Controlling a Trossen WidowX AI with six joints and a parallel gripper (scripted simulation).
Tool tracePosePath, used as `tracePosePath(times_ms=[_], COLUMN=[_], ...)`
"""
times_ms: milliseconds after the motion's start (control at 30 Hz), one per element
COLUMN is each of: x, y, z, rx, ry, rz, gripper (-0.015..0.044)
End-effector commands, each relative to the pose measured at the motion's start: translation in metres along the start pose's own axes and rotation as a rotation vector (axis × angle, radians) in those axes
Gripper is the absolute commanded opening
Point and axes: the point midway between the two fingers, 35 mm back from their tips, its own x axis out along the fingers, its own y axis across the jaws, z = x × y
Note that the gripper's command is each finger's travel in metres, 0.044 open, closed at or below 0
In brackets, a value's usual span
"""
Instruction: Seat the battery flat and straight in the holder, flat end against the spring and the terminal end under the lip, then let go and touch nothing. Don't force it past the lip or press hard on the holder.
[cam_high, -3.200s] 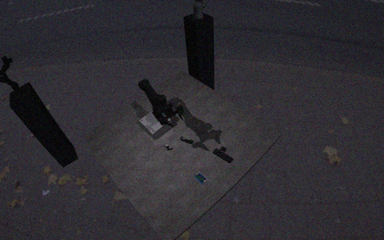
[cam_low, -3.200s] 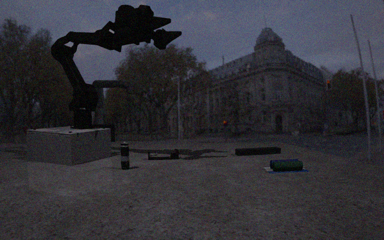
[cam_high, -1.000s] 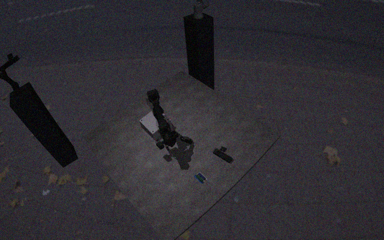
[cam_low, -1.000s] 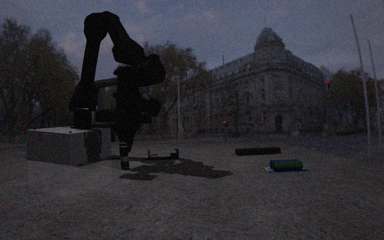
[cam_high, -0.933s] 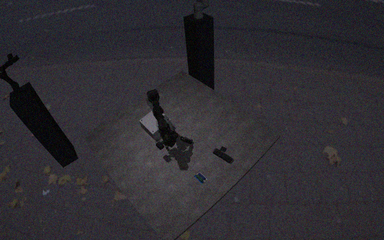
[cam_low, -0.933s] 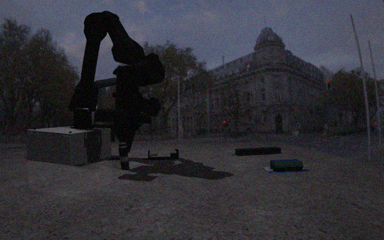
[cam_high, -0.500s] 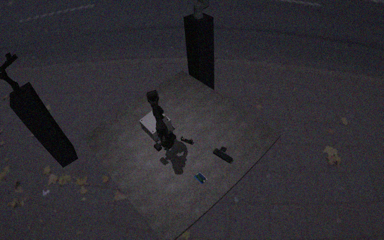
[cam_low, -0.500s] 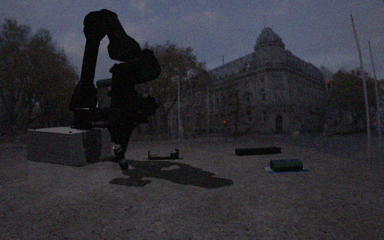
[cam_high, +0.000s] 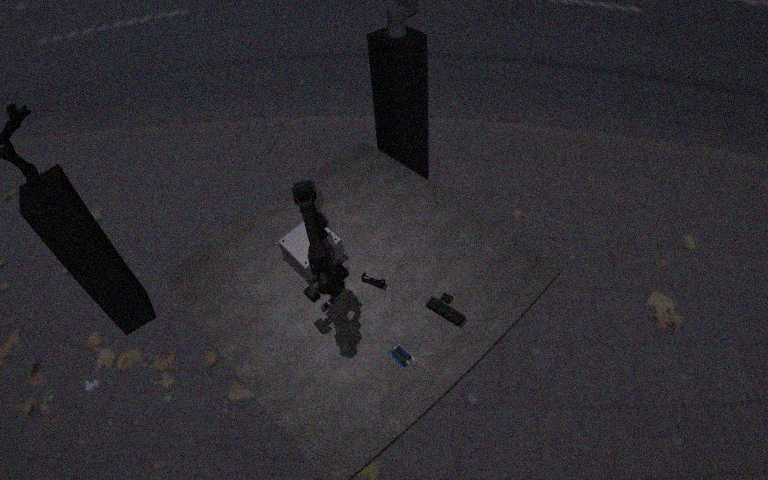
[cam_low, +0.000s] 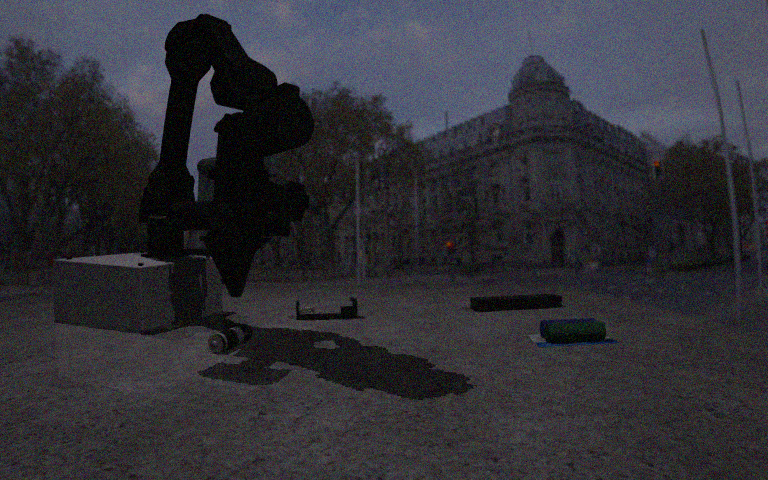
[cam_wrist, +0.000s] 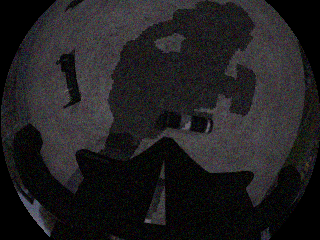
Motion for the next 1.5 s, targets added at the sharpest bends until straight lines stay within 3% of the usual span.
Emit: tracePosePath(times_ms=[0,133,533,567,833,1133,1467], x=[-0.041,-0.067,-0.063,-0.063,-0.034,0.000,0.000], y=[-0.004,-0.003,-0.003,-0.003,-0.014,-0.023,-0.024], z=[0.006,0.003,0.003,0.003,0.005,0.004,0.004], rx=[0.000,-0.002,-0.002,0.014,0.734,1.553,1.568], ry=[-0.027,-0.028,-0.024,-0.024,-0.030,-0.033,-0.033], rz=[-0.013,-0.013,-0.014,-0.013,-0.004,0.010,0.010], gripper=[0.0000,0.0000,0.0000,0.0026,0.0221,0.0221,0.0221])
